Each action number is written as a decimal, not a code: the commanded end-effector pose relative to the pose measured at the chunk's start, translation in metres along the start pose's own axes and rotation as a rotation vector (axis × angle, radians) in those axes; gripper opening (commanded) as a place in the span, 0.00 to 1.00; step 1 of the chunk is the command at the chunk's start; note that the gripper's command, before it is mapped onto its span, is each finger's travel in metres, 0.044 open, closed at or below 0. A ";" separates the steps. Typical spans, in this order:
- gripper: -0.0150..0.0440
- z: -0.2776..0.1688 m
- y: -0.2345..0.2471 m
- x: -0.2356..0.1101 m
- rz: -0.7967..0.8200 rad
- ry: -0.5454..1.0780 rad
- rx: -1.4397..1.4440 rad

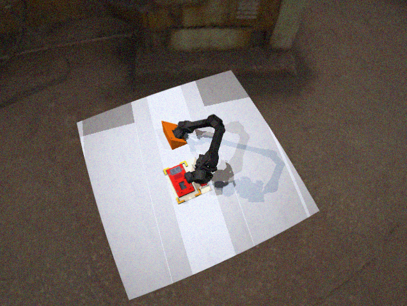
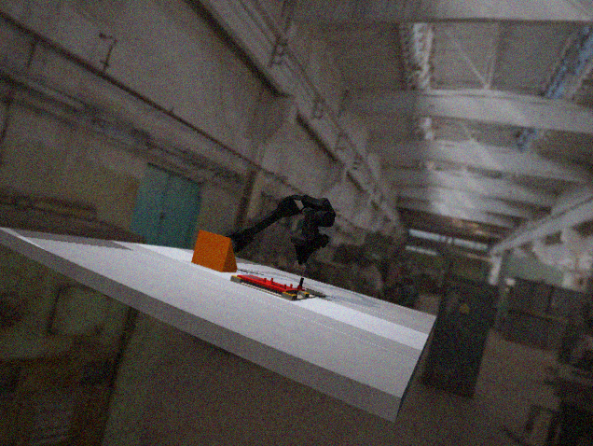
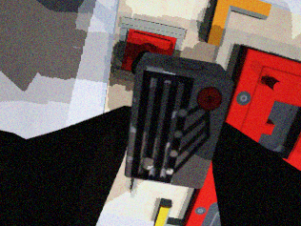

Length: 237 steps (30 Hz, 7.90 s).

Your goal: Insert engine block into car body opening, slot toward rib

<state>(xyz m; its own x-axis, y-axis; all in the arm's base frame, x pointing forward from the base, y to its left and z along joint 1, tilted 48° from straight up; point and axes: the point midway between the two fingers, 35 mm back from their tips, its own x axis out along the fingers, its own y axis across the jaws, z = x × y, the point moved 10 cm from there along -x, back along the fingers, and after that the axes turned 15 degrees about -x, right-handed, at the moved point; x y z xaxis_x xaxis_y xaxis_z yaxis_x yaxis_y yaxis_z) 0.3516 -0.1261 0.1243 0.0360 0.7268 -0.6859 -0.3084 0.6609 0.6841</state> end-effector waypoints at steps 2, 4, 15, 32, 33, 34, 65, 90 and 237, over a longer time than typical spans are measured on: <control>0.25 -0.009 -0.016 0.008 0.003 0.010 0.007; 0.25 -0.011 -0.022 0.010 0.003 0.010 0.009; 0.25 -0.029 -0.052 0.023 0.007 0.013 0.023; 0.25 -0.059 -0.092 0.044 0.018 0.016 0.041; 0.25 -0.058 -0.092 0.045 0.018 0.016 0.041; 0.25 -0.058 -0.092 0.045 0.018 0.016 0.041; 0.53 -0.059 -0.093 0.046 0.018 0.016 0.047; 0.53 -0.059 -0.093 0.049 0.018 0.016 0.031; 0.91 -0.058 -0.093 0.056 0.019 0.016 0.046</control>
<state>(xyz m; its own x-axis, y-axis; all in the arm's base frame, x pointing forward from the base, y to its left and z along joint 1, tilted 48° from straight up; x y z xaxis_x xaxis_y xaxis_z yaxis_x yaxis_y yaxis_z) 0.3264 -0.1579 0.0068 0.0230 0.7382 -0.6742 -0.2587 0.6558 0.7092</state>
